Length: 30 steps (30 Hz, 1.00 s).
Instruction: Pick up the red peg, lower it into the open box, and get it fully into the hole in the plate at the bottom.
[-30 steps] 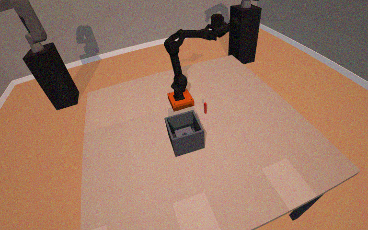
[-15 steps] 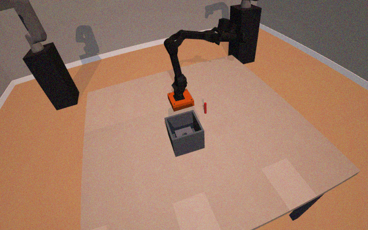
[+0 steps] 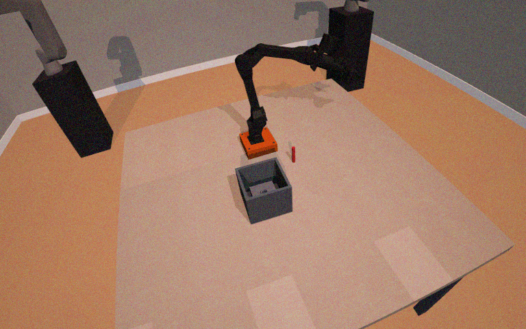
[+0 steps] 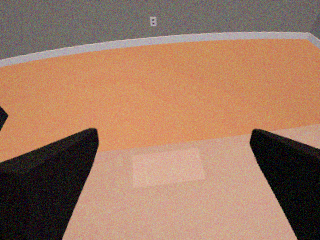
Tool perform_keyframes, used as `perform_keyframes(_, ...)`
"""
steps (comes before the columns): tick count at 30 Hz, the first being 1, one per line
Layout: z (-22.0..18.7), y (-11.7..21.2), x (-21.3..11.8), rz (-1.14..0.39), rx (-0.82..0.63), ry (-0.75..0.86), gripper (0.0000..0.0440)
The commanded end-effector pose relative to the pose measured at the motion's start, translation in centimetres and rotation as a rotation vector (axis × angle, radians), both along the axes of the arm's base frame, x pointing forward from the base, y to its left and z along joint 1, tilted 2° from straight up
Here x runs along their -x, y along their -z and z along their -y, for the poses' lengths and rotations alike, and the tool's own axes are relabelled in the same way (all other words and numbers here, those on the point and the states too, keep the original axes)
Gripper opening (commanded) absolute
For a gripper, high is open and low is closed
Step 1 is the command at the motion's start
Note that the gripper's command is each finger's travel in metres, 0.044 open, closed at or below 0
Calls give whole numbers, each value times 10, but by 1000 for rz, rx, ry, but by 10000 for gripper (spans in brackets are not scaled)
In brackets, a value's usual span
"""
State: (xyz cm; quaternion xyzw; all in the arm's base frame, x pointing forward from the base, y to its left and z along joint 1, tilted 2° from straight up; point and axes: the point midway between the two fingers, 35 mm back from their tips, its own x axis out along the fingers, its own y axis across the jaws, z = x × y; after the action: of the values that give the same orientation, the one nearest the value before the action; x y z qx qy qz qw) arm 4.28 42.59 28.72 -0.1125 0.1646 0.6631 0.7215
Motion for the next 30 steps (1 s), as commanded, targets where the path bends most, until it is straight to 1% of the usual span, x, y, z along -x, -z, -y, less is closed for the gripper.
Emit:
perform_keyframes(1,6,7,-16,-57,33,70,440)
perform_keyframes(17,54,50,-98,-390,189,492,440)
perform_keyframes(30,110,84,-142,-658,278,850,440)
